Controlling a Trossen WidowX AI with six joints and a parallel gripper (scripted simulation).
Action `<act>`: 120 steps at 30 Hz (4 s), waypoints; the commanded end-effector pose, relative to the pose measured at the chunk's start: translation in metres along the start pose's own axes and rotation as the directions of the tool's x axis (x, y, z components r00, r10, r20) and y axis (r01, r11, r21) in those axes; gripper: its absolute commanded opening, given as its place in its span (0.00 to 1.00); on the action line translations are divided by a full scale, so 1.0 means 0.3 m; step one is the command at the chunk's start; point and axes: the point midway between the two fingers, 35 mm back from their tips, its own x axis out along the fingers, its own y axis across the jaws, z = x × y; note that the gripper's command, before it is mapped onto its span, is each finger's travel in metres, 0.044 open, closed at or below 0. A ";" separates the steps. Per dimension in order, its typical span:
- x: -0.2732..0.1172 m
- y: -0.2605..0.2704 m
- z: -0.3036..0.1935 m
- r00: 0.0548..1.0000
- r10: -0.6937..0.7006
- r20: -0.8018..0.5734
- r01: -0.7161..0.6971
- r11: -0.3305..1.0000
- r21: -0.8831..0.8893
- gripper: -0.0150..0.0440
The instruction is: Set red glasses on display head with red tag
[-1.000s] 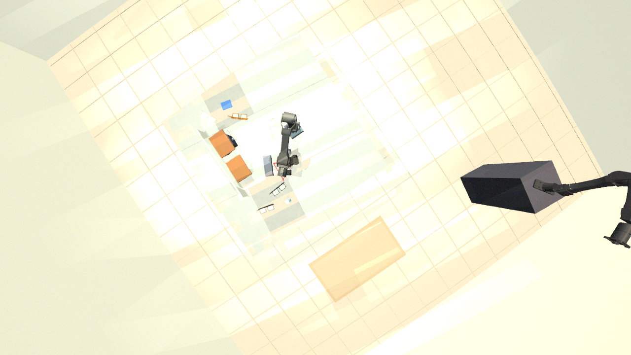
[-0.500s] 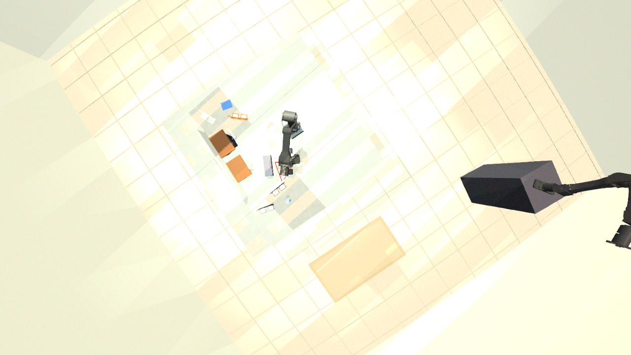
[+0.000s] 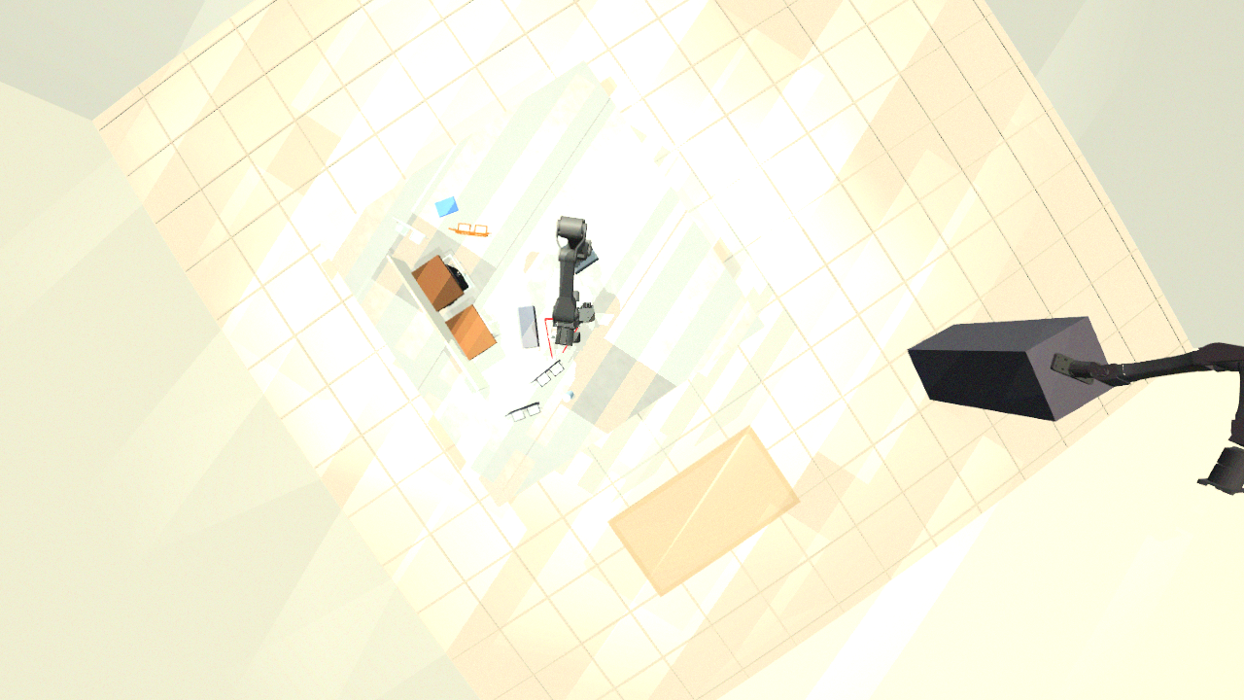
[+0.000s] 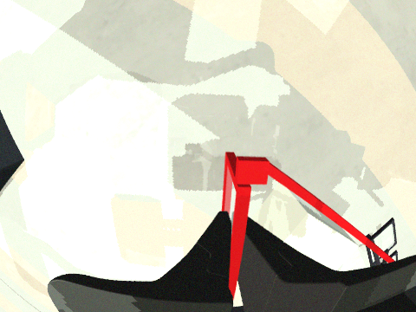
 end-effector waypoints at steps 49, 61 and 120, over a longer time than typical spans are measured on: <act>-0.071 0.006 0.009 1.000 0.000 0.003 0.000 1.000 0.002 0.25; -0.200 0.011 -0.004 1.000 0.000 0.003 0.000 1.000 0.002 0.25; 0.000 -0.031 -0.274 1.000 0.000 -0.003 0.000 1.000 0.001 0.25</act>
